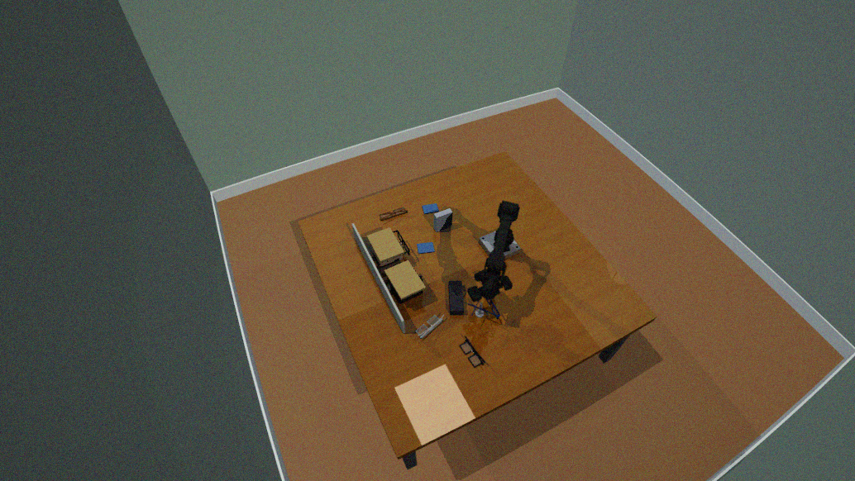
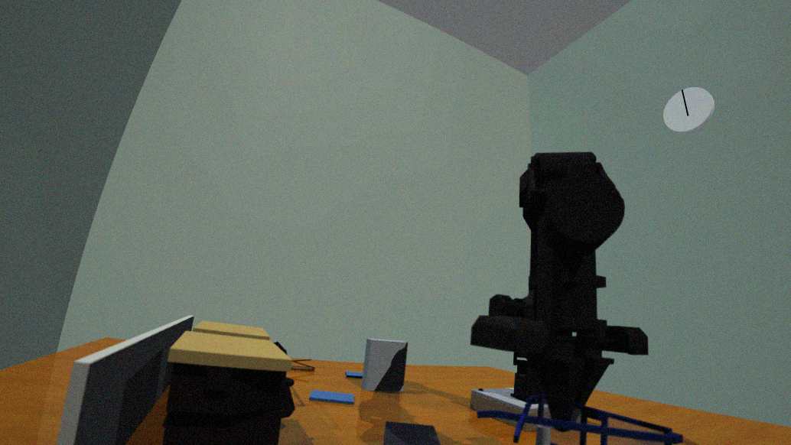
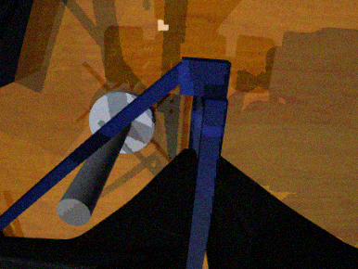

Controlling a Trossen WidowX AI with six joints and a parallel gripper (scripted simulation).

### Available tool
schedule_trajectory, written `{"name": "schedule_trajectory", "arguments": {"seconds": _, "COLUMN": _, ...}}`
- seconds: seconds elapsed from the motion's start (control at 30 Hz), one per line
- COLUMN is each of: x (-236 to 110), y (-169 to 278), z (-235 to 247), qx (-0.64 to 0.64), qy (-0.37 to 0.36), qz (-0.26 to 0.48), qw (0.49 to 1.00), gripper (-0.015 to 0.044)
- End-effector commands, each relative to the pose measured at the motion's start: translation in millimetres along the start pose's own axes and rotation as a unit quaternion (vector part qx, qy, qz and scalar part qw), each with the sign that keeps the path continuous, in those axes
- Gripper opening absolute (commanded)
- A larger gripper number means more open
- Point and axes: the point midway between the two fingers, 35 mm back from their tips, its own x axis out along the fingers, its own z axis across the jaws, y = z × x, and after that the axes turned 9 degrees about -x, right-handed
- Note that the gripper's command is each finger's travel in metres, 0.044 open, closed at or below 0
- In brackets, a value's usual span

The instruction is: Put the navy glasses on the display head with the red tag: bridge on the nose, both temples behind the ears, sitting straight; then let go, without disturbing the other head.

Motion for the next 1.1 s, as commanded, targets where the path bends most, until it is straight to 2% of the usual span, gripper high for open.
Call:
{"name": "schedule_trajectory", "arguments": {"seconds": 0.0, "x": 15, "y": -1, "z": -3, "qx": 0.001, "qy": 0.004, "qz": -0.001, "qw": 1.0, "gripper": 0.0}}
{"name": "schedule_trajectory", "arguments": {"seconds": 1.07, "x": 14, "y": 16, "z": -14, "qx": 0.001, "qy": 0.004, "qz": -0.001, "qw": 1.0, "gripper": 0.0}}
